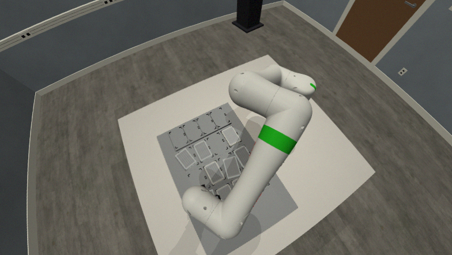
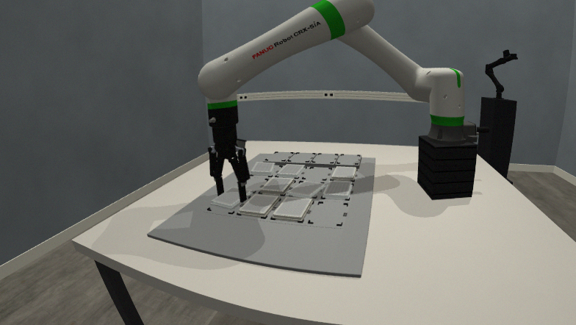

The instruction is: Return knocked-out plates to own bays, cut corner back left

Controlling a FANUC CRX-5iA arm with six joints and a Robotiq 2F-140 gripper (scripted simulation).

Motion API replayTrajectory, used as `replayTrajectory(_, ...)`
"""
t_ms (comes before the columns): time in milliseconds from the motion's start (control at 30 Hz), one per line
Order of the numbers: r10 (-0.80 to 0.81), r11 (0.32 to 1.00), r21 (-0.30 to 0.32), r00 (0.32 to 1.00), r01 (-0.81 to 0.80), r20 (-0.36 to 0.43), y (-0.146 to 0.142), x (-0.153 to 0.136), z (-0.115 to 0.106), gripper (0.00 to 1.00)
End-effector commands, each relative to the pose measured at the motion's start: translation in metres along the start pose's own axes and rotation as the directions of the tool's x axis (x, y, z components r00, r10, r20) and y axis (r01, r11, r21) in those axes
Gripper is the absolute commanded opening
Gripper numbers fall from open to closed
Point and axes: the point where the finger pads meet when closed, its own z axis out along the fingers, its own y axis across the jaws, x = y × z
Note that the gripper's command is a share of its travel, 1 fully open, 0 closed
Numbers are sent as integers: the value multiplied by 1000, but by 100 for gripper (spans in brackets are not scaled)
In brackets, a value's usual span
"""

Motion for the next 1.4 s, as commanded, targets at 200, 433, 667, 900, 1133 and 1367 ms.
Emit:
replayTrajectory(200, 0, 1000, 3, 1000, 0, 1, -1, 0, -5, 10)
replayTrajectory(433, 0, 1000, 3, 1000, 0, 1, -1, 0, -6, 10)
replayTrajectory(667, 0, 1000, 3, 1000, 0, 1, -1, 0, -9, 10)
replayTrajectory(900, 0, 1000, 3, 1000, 0, 1, -1, 0, -11, 10)
replayTrajectory(1133, 0, 1000, 3, 1000, 0, 1, -1, 0, -18, 10)
replayTrajectory(1367, 0, 1000, 3, 1000, 0, 1, -1, 0, -27, 10)
